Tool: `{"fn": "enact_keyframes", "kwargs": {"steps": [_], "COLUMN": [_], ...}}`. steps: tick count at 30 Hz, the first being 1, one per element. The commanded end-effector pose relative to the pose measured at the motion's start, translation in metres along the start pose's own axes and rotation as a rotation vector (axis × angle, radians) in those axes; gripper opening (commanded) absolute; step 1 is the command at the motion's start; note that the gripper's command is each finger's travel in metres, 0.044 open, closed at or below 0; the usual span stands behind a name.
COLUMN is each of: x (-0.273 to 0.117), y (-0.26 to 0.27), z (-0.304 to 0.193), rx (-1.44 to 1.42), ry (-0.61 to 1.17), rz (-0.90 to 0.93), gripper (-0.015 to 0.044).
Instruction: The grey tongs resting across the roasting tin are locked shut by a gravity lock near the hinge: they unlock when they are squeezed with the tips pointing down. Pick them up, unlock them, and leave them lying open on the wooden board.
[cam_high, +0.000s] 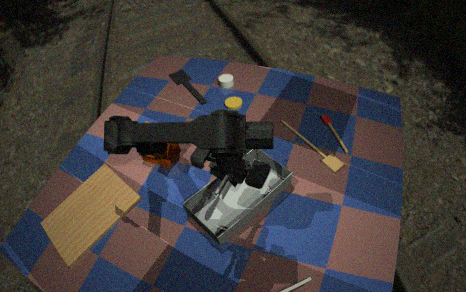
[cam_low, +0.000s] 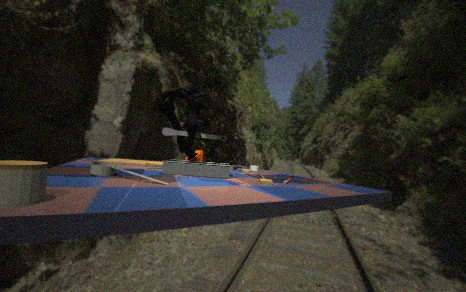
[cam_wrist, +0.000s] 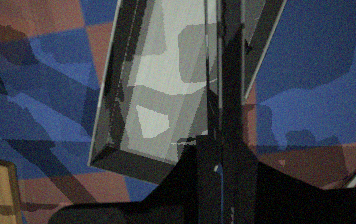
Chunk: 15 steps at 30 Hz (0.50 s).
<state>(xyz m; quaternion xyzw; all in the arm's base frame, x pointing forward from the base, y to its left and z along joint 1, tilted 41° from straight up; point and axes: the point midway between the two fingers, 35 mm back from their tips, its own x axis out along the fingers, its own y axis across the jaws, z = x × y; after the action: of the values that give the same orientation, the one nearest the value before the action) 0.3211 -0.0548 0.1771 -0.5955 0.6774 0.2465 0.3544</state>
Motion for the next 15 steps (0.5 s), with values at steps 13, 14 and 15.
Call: {"fn": "enact_keyframes", "kwargs": {"steps": [13,14,15], "x": [0.0,0.0,0.0], "y": [0.014,0.014,0.015], "z": [-0.038,-0.04,-0.042], "rx": [0.669,0.71,0.751], "ry": [-0.008,-0.008,-0.009], "rz": [0.005,0.005,0.005], "gripper": [-0.015,-0.015,-0.015]}}
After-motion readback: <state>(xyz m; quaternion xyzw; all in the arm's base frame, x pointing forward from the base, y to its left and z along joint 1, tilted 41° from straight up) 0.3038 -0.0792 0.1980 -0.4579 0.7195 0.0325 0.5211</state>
